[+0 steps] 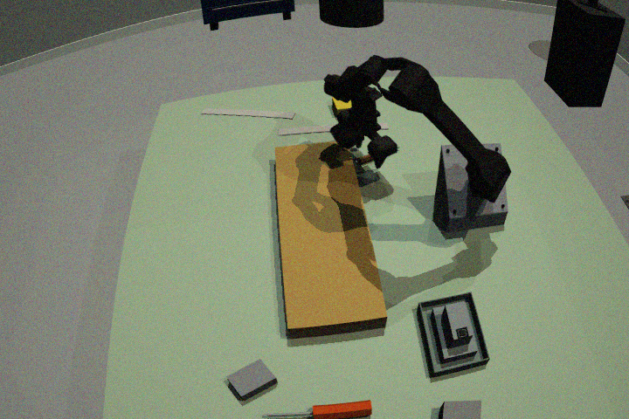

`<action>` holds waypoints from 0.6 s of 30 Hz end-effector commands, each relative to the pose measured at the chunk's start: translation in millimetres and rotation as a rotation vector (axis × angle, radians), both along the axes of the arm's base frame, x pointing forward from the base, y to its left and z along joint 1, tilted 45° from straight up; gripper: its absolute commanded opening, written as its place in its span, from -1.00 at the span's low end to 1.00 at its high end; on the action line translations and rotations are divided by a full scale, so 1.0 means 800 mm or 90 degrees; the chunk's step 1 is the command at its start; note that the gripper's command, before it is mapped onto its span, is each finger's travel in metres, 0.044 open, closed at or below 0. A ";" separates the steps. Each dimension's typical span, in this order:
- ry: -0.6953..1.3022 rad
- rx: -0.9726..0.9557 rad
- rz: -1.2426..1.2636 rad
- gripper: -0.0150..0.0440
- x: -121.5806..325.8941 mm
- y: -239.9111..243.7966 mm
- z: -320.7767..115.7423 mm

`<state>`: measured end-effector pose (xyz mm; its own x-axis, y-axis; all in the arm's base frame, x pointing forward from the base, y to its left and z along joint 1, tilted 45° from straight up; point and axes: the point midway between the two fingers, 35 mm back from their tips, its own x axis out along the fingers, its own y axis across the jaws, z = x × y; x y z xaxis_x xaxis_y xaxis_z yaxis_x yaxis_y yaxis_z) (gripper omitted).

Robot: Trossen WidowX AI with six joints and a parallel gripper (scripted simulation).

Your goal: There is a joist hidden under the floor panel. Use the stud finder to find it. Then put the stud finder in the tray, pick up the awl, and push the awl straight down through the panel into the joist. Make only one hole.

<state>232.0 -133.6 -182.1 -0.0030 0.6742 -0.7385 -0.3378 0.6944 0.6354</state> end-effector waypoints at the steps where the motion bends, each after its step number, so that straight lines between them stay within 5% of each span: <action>1: -0.001 0.001 -0.004 1.00 0.001 0.005 -0.005; 3: -0.001 0.001 -0.004 1.00 0.001 0.006 -0.006; 18: -0.001 0.001 -0.004 -0.27 0.001 0.006 -0.006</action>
<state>231.8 -128.8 -186.5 -0.0032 0.6752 -0.7376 -0.3373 0.6937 0.6364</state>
